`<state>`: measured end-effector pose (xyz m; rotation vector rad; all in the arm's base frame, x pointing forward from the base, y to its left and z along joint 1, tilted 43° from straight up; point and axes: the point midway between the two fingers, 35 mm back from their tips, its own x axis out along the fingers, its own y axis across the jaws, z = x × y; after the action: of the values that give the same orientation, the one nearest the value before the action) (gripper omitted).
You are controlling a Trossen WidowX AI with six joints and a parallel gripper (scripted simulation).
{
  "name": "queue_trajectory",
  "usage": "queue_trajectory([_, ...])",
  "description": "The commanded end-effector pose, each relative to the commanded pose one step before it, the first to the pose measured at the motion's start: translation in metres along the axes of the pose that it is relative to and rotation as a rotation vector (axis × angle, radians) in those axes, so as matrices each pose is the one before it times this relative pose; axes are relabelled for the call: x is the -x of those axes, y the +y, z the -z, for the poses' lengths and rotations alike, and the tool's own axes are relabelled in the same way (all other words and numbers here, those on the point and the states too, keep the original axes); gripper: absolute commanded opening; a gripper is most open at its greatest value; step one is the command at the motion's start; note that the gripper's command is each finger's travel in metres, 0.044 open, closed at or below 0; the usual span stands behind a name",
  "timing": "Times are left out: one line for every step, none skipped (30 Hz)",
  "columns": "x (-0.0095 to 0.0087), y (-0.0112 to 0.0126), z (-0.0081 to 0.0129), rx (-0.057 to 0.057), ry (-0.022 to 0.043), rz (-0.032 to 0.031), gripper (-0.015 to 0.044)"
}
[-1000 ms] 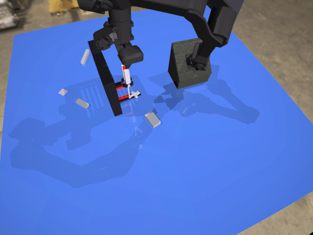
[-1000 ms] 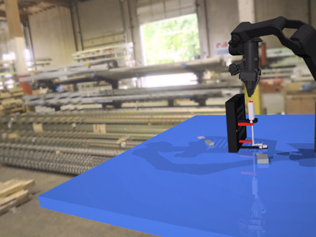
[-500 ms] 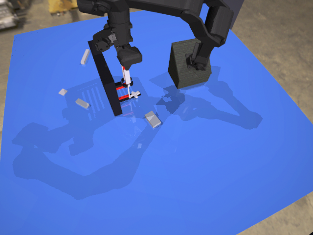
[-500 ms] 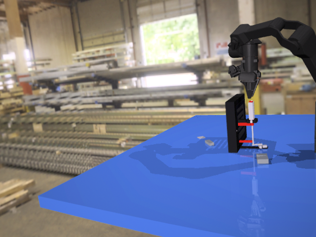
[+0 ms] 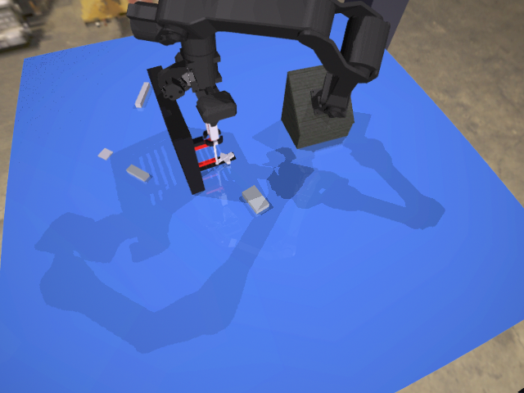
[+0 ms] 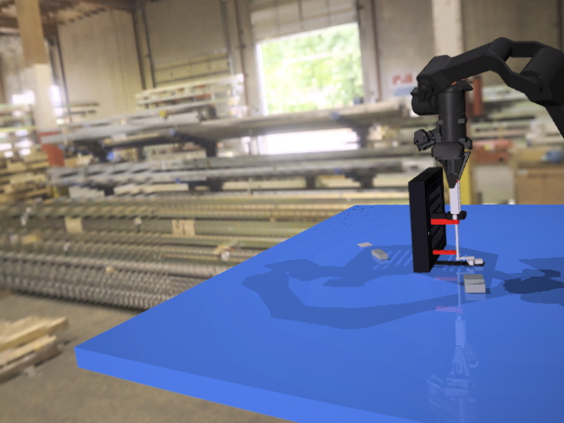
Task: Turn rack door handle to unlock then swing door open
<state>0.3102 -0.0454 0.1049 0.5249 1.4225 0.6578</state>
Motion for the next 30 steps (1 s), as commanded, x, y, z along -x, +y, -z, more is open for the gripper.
queue_trajectory([-0.00905,0.00224,0.00061,-0.0014,0.00694,0.00242,0.0297])
queue_trajectory([-0.00162,0.00004,0.00003,-0.0002,0.00093,0.00096,0.0297])
queue_trajectory([-0.00162,0.00005,0.00003,-0.0002,0.00092,0.00096,0.0297])
queue_trajectory([-0.00162,0.00005,0.00004,-0.0002,0.00091,0.00095,0.0297])
queue_trajectory([-0.00162,0.00006,0.00005,-0.0002,0.00091,0.00095,0.0297])
queue_trajectory([-0.00162,0.00006,0.00005,-0.0002,0.00090,0.00094,0.0297])
queue_trajectory([-0.00162,0.00007,0.00006,-0.0002,0.00089,0.00094,0.0297])
queue_trajectory([-0.00162,0.00007,0.00007,-0.0002,0.00088,0.00094,0.0297])
queue_trajectory([-0.00162,0.00008,0.00007,-0.0002,0.00088,0.00093,0.0297])
queue_trajectory([-0.00162,0.00008,0.00008,-0.0002,0.00087,0.00093,0.0297])
queue_trajectory([-0.00162,0.00008,0.00009,-0.0002,0.00086,0.00092,0.0297])
queue_trajectory([-0.00162,0.00009,0.00009,-0.0002,0.00085,0.00092,0.0297])
queue_trajectory([-0.00161,0.00009,0.00010,-0.0002,0.00085,0.00091,0.0297])
queue_trajectory([-0.00161,0.00010,0.00011,-0.0002,0.00084,0.00091,0.0297])
queue_trajectory([-0.00161,0.00010,0.00012,-0.0002,0.00083,0.00091,0.0297])
queue_trajectory([-0.00161,0.00011,0.00012,-0.0002,0.00083,0.00090,0.0297])
queue_trajectory([-0.00131,0.00009,0.00010,-0.0001,0.00067,0.00073,0.0297])
queue_trajectory([-0.00078,0.00006,0.00006,-0.0001,0.00040,0.00044,0.0297])
queue_trajectory([-0.00026,0.00002,0.00002,0.0000,0.00013,0.00014,0.0297])
queue_trajectory([0.00000,0.00000,0.00000,0.0000,0.00000,0.00000,0.0270])
queue_trajectory([0.00000,0.00000,0.00000,0.0000,0.00000,0.00000,0.0244])
queue_trajectory([0.00000,0.00000,0.00000,0.0000,0.00000,0.00000,0.0218])
queue_trajectory([0.00000,0.00000,0.00000,0.0000,0.00000,0.00000,0.0192])
queue_trajectory([0.00000,0.00000,0.00000,0.0000,0.00000,0.00000,0.0165])
queue_trajectory([0.00000,0.00000,0.00000,0.0000,0.00000,0.00000,0.0139])
queue_trajectory([0.00000,0.00000,0.00000,0.0000,0.00000,0.00000,0.0113])
queue_trajectory([0.00000,0.00000,0.00000,0.0000,0.00000,0.00000,0.0106])
queue_trajectory([0.00000,0.00000,0.00000,0.0000,0.00000,0.00000,0.0100])
queue_trajectory([0.00000,0.00000,0.00000,0.0000,0.00000,0.00000,0.0093])
queue_trajectory([0.00000,0.00000,0.00000,0.0000,0.00000,0.00000,0.0086])
